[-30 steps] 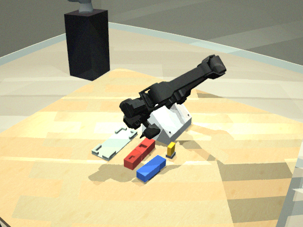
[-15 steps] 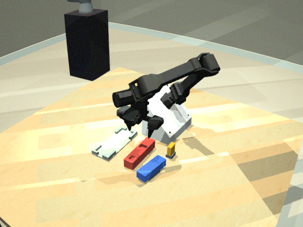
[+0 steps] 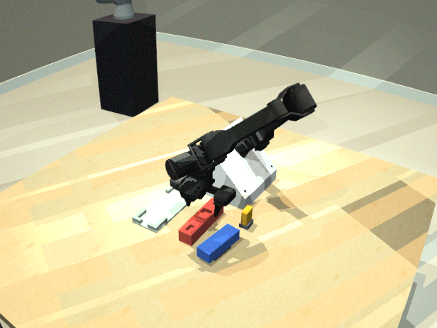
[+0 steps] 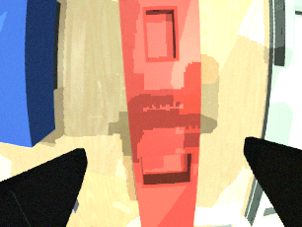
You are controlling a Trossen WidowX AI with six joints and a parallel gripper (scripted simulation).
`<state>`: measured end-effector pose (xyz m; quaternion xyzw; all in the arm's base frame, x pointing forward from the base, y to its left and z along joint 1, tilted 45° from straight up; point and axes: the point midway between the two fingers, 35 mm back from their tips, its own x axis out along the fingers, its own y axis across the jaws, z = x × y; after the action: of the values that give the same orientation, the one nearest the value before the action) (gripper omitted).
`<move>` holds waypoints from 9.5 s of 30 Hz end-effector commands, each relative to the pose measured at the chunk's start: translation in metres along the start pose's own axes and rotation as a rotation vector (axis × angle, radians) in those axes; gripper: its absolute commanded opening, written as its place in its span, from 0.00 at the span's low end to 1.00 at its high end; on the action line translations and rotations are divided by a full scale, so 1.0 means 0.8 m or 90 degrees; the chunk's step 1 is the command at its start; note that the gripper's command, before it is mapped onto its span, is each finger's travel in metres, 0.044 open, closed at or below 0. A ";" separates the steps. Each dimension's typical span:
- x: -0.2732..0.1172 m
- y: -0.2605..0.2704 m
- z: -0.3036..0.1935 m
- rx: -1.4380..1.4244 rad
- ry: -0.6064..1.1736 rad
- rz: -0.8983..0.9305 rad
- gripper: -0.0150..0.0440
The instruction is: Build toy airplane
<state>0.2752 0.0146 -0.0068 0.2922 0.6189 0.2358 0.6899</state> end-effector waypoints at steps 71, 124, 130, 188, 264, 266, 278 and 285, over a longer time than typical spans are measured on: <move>-0.019 -0.008 0.009 0.007 -0.001 -0.006 0.25; -0.055 -0.110 0.001 0.011 -0.001 -0.004 0.25; -0.044 -0.132 -0.003 0.012 -0.001 -0.004 0.25; 0.027 -0.180 -0.017 0.014 -0.001 -0.003 0.59; -0.085 0.010 0.081 0.110 -0.006 -0.024 1.00; -0.080 0.050 0.086 0.108 -0.005 -0.017 1.00; -0.034 0.121 0.087 0.107 -0.002 0.005 1.00; -0.013 0.122 0.087 0.107 -0.002 0.006 1.00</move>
<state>0.3452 0.0631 0.0806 0.3482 0.6341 0.1870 0.6646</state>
